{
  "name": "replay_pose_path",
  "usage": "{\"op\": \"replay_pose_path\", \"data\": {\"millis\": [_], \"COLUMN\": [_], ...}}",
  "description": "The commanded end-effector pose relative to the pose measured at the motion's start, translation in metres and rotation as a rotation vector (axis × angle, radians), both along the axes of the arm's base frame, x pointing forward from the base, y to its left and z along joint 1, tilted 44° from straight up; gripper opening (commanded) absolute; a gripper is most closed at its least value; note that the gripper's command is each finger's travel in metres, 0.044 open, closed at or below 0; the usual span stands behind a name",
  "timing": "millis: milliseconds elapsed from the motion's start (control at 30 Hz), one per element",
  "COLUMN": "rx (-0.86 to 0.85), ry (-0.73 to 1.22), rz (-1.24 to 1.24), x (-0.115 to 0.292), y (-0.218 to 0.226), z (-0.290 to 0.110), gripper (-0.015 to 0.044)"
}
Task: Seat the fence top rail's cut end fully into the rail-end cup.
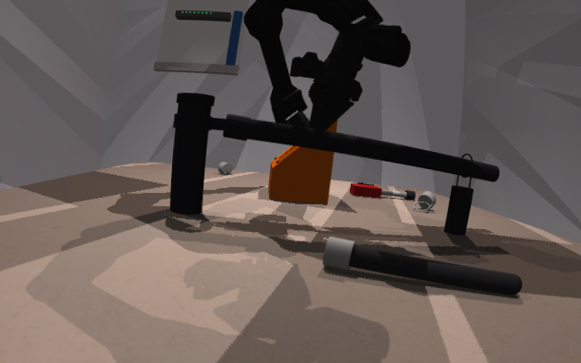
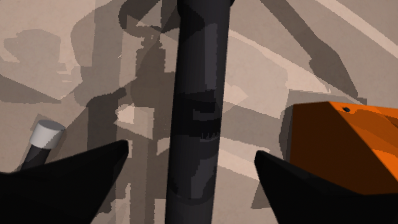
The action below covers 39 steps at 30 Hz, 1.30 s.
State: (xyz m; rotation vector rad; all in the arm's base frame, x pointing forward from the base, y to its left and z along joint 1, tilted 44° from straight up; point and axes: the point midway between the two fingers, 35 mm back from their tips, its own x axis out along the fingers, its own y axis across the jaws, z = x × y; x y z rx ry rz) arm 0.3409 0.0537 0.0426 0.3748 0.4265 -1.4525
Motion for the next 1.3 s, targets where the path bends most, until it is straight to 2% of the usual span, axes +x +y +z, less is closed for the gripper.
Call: {"op": "replay_pose_path", "data": {"millis": [0,133,333,1267], "rx": [-0.002,0.003,0.029,0.029], "ry": [0.007,0.003,0.028,0.028], "rz": [-0.005,0.015,0.085,0.085], "x": [-0.005,-0.004,-0.011,-0.011], "y": [0.017,0.022,0.054,0.054], "z": [-0.003,0.0,0.018,0.018], "gripper": [0.044,0.044,0.044,0.044]}}
